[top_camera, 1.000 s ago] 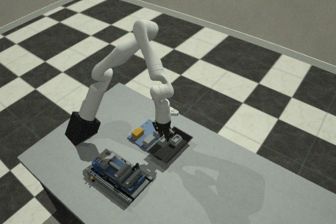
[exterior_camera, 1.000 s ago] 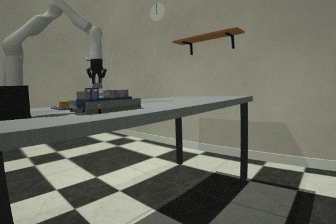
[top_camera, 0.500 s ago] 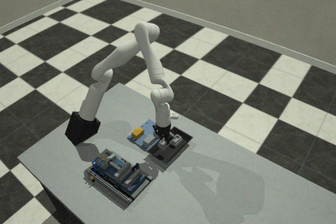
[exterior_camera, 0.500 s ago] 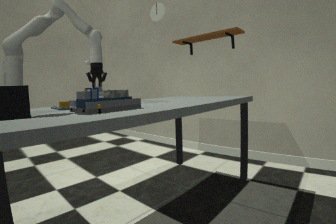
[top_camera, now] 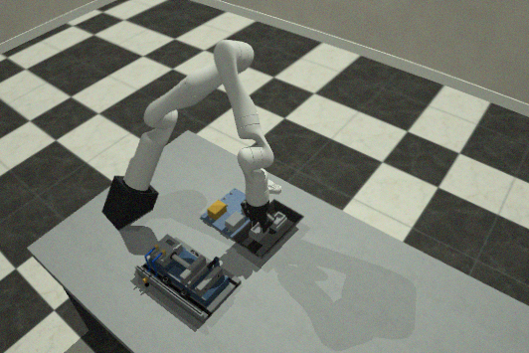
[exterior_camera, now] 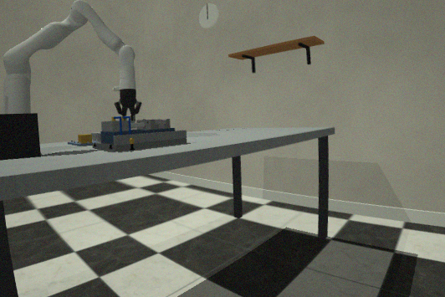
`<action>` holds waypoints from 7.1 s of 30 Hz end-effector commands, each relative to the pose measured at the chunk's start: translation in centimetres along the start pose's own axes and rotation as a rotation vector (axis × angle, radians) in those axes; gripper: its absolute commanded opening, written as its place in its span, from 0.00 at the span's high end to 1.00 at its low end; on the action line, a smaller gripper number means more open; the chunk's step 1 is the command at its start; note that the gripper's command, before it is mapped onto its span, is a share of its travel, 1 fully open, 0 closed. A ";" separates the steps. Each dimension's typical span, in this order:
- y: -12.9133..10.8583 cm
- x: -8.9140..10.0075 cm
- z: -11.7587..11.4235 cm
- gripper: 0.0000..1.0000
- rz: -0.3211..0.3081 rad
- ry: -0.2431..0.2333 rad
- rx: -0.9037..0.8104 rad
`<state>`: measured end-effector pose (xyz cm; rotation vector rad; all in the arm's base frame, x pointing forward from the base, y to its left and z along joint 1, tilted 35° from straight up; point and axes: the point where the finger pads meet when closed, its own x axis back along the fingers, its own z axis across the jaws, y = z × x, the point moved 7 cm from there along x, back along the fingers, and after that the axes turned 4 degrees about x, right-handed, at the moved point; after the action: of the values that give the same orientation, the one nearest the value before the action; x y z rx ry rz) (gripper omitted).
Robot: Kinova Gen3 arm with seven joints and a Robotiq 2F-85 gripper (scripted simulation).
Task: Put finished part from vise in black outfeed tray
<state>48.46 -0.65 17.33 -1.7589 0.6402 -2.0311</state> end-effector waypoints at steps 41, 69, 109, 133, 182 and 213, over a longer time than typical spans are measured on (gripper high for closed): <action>0.0 -3.2 -0.1 1.00 0.001 -0.003 -0.001; 0.0 -3.2 -0.1 1.00 0.001 -0.003 -0.001; 0.0 -4.3 0.0 1.00 0.001 -0.003 -0.001; 0.0 -4.5 0.0 1.00 0.001 -0.003 -0.001; 0.0 -4.5 0.0 0.33 0.001 -0.003 -0.001; 0.0 1.5 0.0 0.33 0.001 -0.003 -0.001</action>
<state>47.96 -0.43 17.02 -1.7797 0.6431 -1.9983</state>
